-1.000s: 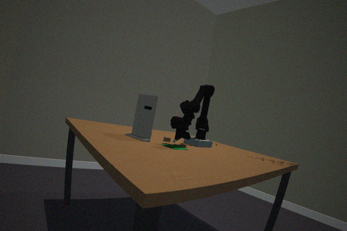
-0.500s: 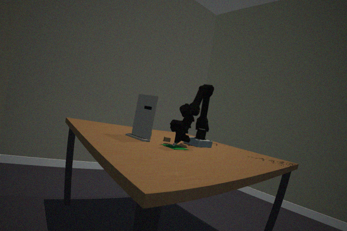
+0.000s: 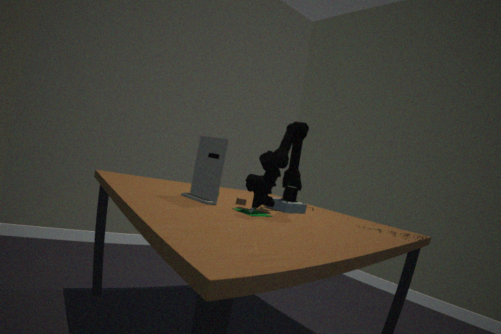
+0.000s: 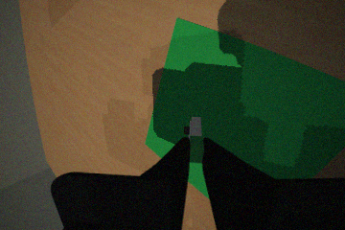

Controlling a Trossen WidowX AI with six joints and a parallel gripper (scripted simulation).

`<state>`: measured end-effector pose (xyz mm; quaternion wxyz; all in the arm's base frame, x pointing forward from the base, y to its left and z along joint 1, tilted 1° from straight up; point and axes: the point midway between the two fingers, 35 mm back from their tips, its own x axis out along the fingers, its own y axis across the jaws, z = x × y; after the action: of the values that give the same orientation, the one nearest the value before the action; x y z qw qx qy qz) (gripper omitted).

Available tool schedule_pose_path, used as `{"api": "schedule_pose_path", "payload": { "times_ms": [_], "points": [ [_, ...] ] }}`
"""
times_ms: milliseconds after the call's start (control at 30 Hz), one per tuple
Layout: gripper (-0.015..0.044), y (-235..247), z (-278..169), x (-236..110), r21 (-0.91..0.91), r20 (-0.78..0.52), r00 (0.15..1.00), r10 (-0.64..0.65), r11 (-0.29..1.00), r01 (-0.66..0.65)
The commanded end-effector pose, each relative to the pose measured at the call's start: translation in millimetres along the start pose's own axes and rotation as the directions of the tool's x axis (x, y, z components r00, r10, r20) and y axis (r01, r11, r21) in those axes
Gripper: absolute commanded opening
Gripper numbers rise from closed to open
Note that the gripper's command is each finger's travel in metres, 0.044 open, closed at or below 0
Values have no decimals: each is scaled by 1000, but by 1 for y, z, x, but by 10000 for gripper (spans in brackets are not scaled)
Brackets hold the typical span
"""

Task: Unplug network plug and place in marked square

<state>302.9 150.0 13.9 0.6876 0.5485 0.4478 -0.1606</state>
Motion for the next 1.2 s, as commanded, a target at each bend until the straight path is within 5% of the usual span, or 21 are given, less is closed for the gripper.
{"api": "schedule_pose_path", "payload": {
  "times_ms": [0,200,400,1167],
  "points": [
    [0,-2,0,2,1,6,1000,-4,1000,4],
    [0,0,0,0,-1,0,1000,0,1000,0],
    [156,0,0,0,-1,0,1000,0,1000,0],
    [156,1,1,-16,0,3,1000,-2,1000,2]
  ]
}}
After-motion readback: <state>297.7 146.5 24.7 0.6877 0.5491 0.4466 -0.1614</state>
